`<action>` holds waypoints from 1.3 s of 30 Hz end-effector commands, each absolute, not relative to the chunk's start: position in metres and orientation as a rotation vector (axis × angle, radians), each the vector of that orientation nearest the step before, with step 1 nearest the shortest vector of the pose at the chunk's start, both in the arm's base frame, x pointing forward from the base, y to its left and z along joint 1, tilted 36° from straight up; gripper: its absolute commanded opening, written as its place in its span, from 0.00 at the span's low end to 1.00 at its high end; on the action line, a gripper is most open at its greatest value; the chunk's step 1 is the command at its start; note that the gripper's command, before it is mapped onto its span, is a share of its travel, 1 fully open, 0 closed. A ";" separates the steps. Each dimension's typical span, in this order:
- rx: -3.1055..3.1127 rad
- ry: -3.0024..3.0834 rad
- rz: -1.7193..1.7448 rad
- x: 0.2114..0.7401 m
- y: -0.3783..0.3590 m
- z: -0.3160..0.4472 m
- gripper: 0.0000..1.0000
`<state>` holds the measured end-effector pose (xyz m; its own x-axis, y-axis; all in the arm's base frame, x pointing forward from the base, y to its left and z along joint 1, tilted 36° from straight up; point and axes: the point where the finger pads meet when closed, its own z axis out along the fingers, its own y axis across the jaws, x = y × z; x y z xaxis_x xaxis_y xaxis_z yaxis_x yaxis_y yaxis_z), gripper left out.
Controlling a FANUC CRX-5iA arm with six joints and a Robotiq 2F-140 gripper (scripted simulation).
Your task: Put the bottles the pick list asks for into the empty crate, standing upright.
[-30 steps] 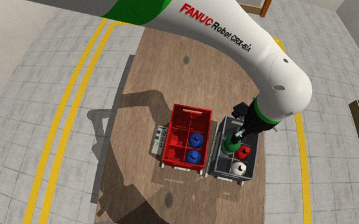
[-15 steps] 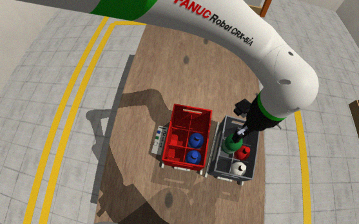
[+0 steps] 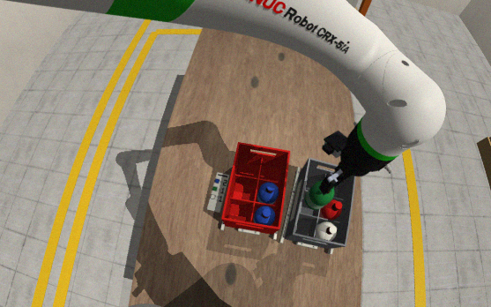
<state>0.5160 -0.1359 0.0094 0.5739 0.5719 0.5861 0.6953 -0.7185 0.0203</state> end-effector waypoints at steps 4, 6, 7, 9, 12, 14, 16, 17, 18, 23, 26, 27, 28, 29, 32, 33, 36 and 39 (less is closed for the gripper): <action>-2.595 -1.060 -0.853 0.512 -0.140 0.018 0.10; -2.595 -1.060 -0.853 0.511 -0.142 0.020 0.10; -2.595 -1.060 -0.853 0.510 -0.142 0.022 0.10; -2.595 -1.060 -0.853 0.509 -0.144 0.024 0.10; -2.595 -1.060 -0.853 0.507 -0.145 0.027 0.10; -2.595 -1.060 -0.853 0.506 -0.146 0.028 0.10; -2.595 -1.060 -0.853 0.505 -0.147 0.031 0.10; -2.595 -1.060 -0.853 0.504 -0.148 0.032 0.10; -2.595 -1.060 -0.853 0.504 -0.148 0.033 0.10; -2.595 -1.060 -0.853 0.504 -0.148 0.033 0.10; -2.595 -1.060 -0.853 0.505 -0.145 0.035 0.10; -2.595 -1.060 -0.853 0.506 -0.143 0.036 0.10; -2.595 -1.060 -0.853 0.507 -0.142 0.038 0.10; -2.595 -1.060 -0.853 0.507 -0.142 0.038 0.10; -2.595 -1.060 -0.853 0.508 -0.139 0.040 0.10; -2.595 -1.060 -0.853 0.509 -0.137 0.041 0.10; -2.595 -1.060 -0.853 0.511 -0.133 0.044 0.10; -2.595 -1.060 -0.853 0.513 -0.128 0.048 0.10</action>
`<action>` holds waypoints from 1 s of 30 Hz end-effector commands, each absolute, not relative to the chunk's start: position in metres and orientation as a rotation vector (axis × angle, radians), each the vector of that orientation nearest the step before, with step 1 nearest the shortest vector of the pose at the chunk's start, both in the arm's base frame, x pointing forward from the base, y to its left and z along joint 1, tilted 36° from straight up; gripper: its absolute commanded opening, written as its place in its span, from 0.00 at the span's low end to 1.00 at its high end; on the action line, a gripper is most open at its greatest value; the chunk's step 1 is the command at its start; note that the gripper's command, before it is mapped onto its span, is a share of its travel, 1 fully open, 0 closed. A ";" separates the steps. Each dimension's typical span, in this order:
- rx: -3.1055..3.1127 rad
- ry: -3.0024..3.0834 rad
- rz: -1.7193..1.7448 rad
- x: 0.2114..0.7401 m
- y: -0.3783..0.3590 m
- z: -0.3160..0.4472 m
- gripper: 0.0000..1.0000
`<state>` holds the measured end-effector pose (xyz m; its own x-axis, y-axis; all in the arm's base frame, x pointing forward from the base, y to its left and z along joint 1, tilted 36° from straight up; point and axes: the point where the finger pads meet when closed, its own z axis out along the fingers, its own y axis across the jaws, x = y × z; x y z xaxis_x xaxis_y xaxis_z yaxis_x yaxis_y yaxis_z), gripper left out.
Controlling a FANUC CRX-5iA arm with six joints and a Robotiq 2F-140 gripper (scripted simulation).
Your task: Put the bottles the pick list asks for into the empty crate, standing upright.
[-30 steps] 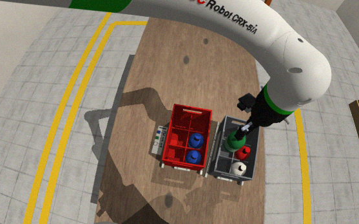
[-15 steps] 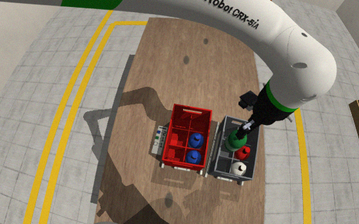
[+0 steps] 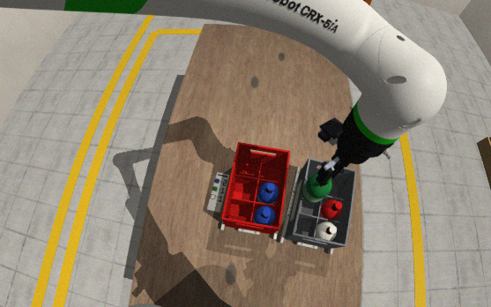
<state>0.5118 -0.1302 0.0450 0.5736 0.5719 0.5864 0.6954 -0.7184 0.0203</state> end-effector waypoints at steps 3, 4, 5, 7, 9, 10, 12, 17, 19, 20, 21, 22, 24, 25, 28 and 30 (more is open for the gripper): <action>-2.595 -1.060 -0.853 0.515 -0.124 0.051 0.10; -2.595 -1.060 -0.853 0.516 -0.122 0.052 0.10; -2.595 -1.060 -0.853 0.517 -0.121 0.053 0.10; -2.595 -1.060 -0.853 0.518 -0.119 0.054 0.10; -2.594 -1.060 -0.853 0.518 -0.118 0.055 0.10; -2.595 -1.060 -0.853 0.519 -0.116 0.057 0.10; -2.595 -1.060 -0.853 0.520 -0.113 0.059 0.10; -2.595 -1.060 -0.853 0.524 -0.106 0.064 0.10; -2.594 -1.060 -0.853 0.525 -0.103 0.067 0.10; -2.594 -1.060 -0.853 0.526 -0.101 0.068 0.10; -2.594 -1.060 -0.853 0.527 -0.100 0.069 0.10; -2.594 -1.060 -0.853 0.528 -0.098 0.070 0.10; -2.594 -1.060 -0.853 0.528 -0.097 0.071 0.10; -2.594 -1.060 -0.853 0.528 -0.097 0.071 0.10; -2.594 -1.060 -0.853 0.530 -0.092 0.074 0.10; -2.594 -1.060 -0.853 0.532 -0.089 0.077 0.10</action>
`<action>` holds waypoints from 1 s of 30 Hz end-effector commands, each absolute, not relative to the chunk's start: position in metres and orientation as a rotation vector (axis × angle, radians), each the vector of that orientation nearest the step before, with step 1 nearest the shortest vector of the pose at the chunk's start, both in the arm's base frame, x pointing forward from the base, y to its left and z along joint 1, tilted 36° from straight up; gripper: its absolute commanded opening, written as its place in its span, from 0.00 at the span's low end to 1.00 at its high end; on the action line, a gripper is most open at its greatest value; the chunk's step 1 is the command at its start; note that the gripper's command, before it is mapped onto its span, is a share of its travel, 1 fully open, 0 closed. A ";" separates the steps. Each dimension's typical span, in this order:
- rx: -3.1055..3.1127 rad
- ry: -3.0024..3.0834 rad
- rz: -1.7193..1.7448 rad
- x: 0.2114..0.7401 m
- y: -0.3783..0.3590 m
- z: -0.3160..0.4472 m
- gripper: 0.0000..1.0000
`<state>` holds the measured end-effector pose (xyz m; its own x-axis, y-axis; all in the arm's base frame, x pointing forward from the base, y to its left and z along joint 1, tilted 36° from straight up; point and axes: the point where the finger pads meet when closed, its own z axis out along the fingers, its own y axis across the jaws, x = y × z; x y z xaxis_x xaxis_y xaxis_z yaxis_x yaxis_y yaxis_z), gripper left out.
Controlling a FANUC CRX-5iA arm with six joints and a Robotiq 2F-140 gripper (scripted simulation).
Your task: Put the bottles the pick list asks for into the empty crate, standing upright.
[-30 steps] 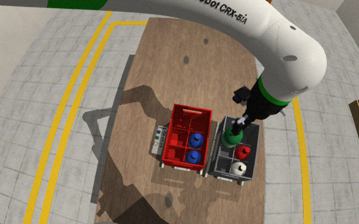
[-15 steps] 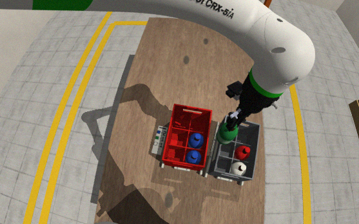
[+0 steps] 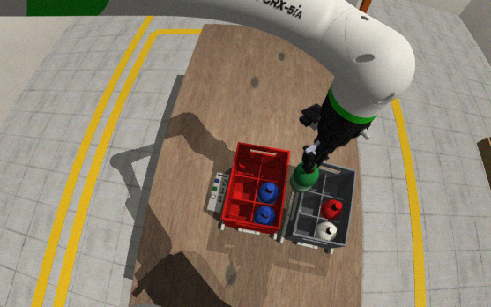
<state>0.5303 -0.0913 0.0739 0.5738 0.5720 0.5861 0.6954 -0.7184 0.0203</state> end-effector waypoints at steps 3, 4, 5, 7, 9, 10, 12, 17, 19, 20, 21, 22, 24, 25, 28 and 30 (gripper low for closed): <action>-2.594 -1.060 -0.853 0.534 -0.085 0.080 0.10; -2.594 -1.060 -0.853 0.535 -0.083 0.081 0.10; -2.594 -1.060 -0.853 0.535 -0.082 0.082 0.10; -2.594 -1.060 -0.853 0.537 -0.079 0.084 0.10; -2.594 -1.060 -0.853 0.538 -0.076 0.087 0.10; -2.594 -1.060 -0.853 0.539 -0.074 0.088 0.10; -2.594 -1.060 -0.853 0.539 -0.074 0.088 0.10; -2.594 -1.060 -0.853 0.543 -0.067 0.093 0.10; -2.594 -1.060 -0.853 0.544 -0.064 0.096 0.10; -2.594 -1.060 -0.853 0.545 -0.062 0.097 0.10; -2.594 -1.060 -0.853 0.545 -0.061 0.098 0.10; -2.594 -1.060 -0.853 0.546 -0.059 0.099 0.10; -2.594 -1.060 -0.853 0.548 -0.056 0.101 0.10; -2.594 -1.060 -0.853 0.548 -0.055 0.102 0.10; -2.594 -1.060 -0.853 0.550 -0.052 0.105 0.10; -2.594 -1.060 -0.853 0.550 -0.051 0.106 0.10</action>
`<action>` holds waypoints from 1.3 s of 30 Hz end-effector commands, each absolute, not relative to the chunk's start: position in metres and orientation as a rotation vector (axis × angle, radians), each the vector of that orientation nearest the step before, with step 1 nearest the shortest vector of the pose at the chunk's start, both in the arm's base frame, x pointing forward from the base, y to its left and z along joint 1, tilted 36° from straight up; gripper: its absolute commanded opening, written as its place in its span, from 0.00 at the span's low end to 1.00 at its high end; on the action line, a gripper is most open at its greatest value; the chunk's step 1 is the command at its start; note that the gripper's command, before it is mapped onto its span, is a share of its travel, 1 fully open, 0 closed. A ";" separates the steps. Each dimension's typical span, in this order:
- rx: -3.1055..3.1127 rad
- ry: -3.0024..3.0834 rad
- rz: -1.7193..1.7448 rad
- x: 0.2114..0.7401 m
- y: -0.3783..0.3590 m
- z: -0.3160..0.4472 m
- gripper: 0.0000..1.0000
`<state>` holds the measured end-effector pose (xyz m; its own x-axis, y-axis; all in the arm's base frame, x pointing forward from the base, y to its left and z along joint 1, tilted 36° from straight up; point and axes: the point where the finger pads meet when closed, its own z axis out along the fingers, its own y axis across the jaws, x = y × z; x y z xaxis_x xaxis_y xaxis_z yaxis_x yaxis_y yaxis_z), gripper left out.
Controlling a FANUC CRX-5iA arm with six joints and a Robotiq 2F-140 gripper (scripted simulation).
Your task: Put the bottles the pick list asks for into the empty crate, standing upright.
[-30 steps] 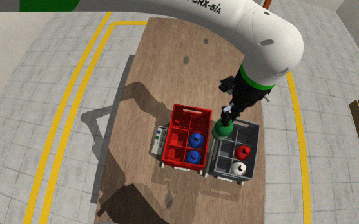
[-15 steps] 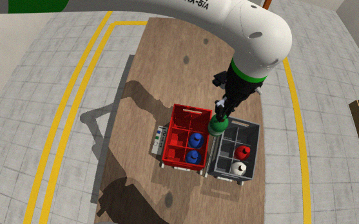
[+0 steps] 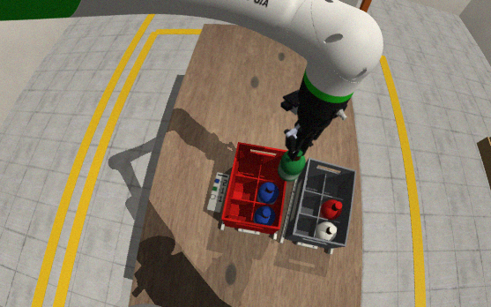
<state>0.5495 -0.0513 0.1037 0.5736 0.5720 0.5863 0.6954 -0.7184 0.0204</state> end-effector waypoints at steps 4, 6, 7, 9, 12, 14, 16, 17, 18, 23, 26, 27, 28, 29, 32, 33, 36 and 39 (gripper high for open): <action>-2.594 -1.060 -0.853 0.553 -0.044 0.110 0.10; -2.594 -1.060 -0.853 0.555 -0.041 0.112 0.10; -2.594 -1.060 -0.853 0.555 -0.040 0.113 0.10; -2.594 -1.060 -0.853 0.557 -0.037 0.116 0.10; -2.594 -1.060 -0.853 0.559 -0.032 0.119 0.10; -2.594 -1.060 -0.853 0.561 -0.029 0.121 0.10; -2.594 -1.060 -0.853 0.561 -0.029 0.121 0.10; -2.594 -1.060 -0.854 0.561 -0.028 0.122 0.10; -2.594 -1.060 -0.853 0.562 -0.026 0.123 0.10; -2.594 -1.060 -0.854 0.566 -0.019 0.129 0.10; -2.594 -1.060 -0.854 0.568 -0.014 0.133 0.10; -2.594 -1.060 -0.854 0.569 -0.012 0.134 0.10; -2.594 -1.060 -0.854 0.570 -0.010 0.136 0.10; -2.594 -1.060 -0.854 0.571 -0.008 0.137 0.10; -2.594 -1.060 -0.854 0.571 -0.008 0.137 0.10; -2.594 -1.060 -0.854 0.571 -0.008 0.137 0.10; -2.594 -1.060 -0.854 0.571 -0.008 0.137 0.10; -2.594 -1.060 -0.854 0.571 -0.008 0.137 0.10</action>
<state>0.5708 -0.0076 0.1365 0.5738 0.5720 0.5861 0.6953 -0.7185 0.0206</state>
